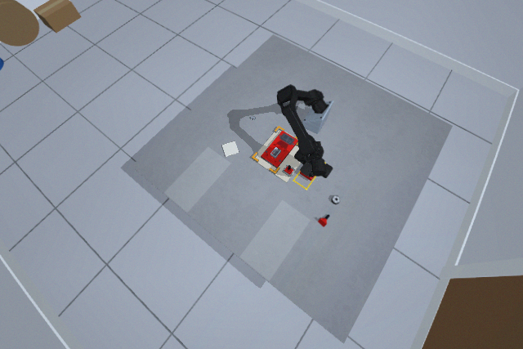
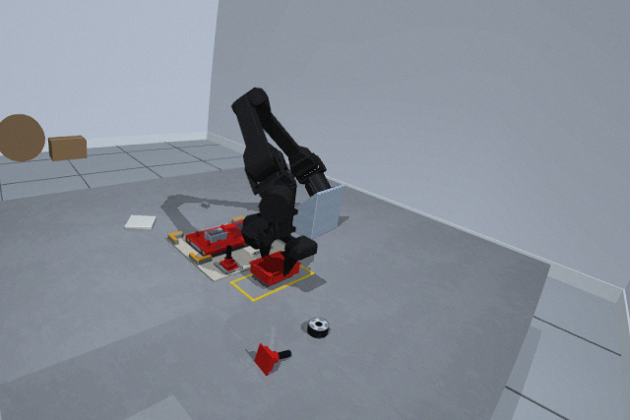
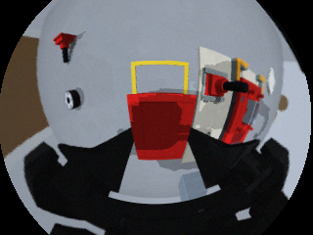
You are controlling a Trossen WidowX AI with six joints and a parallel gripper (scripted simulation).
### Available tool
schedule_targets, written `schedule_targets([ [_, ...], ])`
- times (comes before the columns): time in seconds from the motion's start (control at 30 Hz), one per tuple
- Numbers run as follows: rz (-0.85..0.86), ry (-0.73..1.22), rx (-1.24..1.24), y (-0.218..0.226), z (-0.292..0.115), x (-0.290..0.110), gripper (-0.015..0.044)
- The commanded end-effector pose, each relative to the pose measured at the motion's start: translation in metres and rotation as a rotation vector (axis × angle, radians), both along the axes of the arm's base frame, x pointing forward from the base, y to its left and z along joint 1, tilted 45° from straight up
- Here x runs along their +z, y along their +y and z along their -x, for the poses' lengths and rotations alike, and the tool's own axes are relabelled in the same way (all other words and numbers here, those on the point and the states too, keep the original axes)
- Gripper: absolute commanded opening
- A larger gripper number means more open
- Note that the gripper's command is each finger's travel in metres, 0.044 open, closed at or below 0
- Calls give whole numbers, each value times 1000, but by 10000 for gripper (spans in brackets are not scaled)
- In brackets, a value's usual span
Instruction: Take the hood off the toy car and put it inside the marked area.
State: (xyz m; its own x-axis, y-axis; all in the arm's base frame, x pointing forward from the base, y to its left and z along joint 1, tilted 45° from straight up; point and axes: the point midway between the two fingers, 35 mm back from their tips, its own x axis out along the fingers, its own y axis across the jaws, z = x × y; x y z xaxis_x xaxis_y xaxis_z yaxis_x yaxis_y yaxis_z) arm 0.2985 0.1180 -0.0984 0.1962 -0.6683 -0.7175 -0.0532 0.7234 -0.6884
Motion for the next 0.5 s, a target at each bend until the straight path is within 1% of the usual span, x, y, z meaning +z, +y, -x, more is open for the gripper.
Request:
schedule_targets([
  [0.0,4,2,5,-2,-1,-1,0],
  [0.47,5,2,5,-7,-2,-6,0],
])
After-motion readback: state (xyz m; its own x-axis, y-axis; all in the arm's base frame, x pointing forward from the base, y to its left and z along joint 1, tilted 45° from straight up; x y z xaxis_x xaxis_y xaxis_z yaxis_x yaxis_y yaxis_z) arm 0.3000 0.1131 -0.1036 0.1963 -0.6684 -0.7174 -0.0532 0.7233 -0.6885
